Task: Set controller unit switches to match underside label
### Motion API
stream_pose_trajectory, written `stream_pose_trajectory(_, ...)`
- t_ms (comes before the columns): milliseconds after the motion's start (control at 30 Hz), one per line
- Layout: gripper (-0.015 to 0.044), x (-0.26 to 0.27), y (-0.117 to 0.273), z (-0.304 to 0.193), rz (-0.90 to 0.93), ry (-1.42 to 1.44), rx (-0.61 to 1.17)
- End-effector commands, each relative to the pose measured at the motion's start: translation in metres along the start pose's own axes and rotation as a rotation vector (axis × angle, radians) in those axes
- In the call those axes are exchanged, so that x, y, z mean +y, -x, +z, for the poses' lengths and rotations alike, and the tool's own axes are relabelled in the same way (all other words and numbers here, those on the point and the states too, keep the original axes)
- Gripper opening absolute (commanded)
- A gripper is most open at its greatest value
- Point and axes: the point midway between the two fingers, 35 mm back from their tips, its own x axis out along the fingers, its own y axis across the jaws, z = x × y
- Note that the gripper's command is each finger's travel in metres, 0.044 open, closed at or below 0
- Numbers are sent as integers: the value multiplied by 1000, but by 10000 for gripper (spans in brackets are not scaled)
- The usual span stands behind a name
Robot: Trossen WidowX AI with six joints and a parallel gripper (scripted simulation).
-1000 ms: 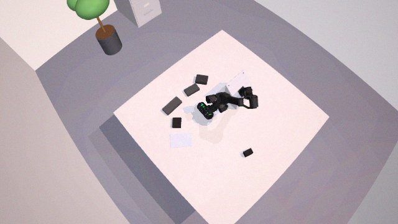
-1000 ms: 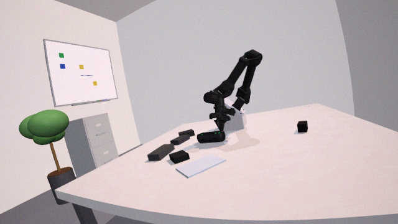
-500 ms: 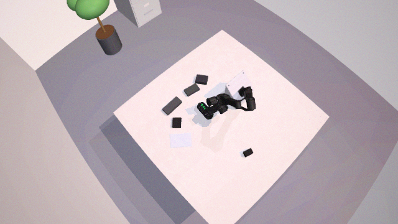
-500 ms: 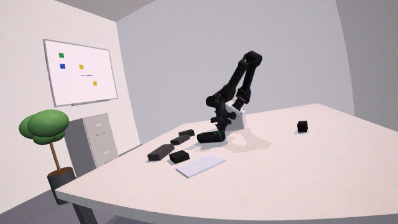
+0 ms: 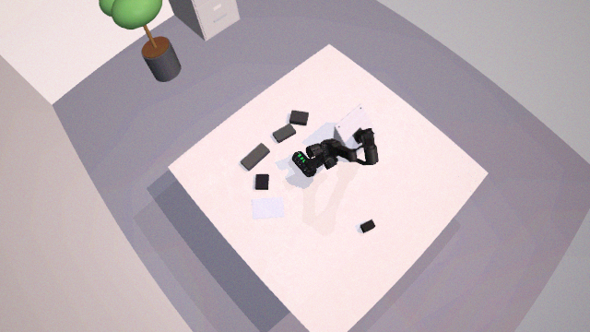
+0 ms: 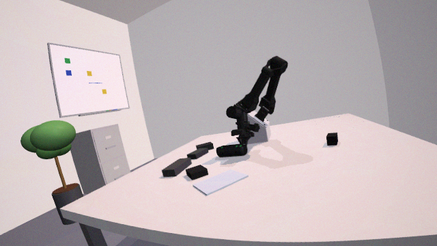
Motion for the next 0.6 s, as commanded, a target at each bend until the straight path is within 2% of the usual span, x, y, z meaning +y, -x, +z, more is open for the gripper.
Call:
stream_pose_trajectory(0, 0, -2, -1, 0, 0, -5, -3)
stream_pose_trajectory(567, 0, -8, -3, 0, -1, -5, -3)
